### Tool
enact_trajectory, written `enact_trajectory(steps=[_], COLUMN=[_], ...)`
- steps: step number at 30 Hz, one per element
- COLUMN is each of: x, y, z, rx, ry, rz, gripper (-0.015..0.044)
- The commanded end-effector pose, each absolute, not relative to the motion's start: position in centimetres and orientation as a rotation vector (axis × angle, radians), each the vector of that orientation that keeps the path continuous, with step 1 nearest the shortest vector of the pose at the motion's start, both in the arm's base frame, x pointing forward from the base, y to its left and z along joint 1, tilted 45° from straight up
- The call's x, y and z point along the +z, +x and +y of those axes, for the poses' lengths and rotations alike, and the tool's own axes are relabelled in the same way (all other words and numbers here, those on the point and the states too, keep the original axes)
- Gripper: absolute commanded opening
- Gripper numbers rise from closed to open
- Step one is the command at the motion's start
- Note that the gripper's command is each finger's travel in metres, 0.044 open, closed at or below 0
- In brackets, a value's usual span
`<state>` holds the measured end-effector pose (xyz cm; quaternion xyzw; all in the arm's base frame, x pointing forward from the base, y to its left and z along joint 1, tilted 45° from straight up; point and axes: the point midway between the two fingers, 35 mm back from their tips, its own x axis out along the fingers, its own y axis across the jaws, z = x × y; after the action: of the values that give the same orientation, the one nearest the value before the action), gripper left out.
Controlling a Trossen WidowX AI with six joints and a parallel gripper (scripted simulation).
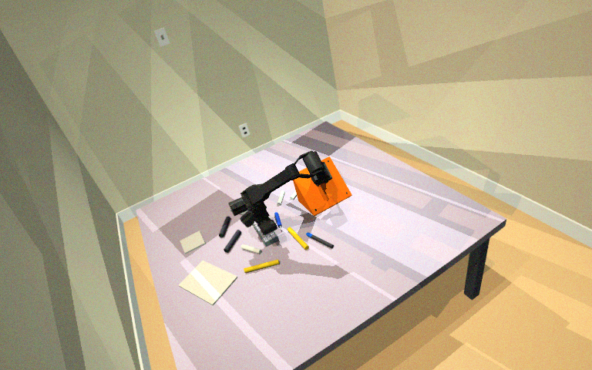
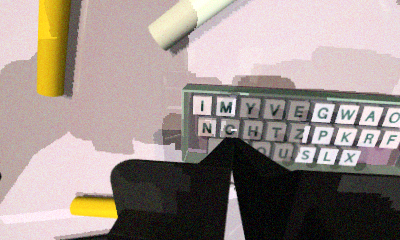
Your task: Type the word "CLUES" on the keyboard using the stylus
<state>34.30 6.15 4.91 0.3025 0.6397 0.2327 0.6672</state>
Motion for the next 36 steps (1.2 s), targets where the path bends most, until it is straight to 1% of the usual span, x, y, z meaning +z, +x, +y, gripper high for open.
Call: enact_trajectory(steps=[1, 4, 19, 23, 25, 36], x=[2.3, 0.8, 0.6, -2.8, -3.5, -3.5], y=[34.1, 33.7, 33.7, 33.4, 33.2, 33.2], z=[3.6, 2.1, 1.9, -1.6, -2.3, -2.3], rx=[0.518, 0.519, 0.519, 0.516, 0.516, 0.516], ry=[0.694, 0.694, 0.694, 0.691, 0.691, 0.691], rz=[1.45, 1.45, 1.45, 1.45, 1.45, 1.45], gripper=[0.0, 0.0, 0.0, 0.0, 0.0, 0.0])
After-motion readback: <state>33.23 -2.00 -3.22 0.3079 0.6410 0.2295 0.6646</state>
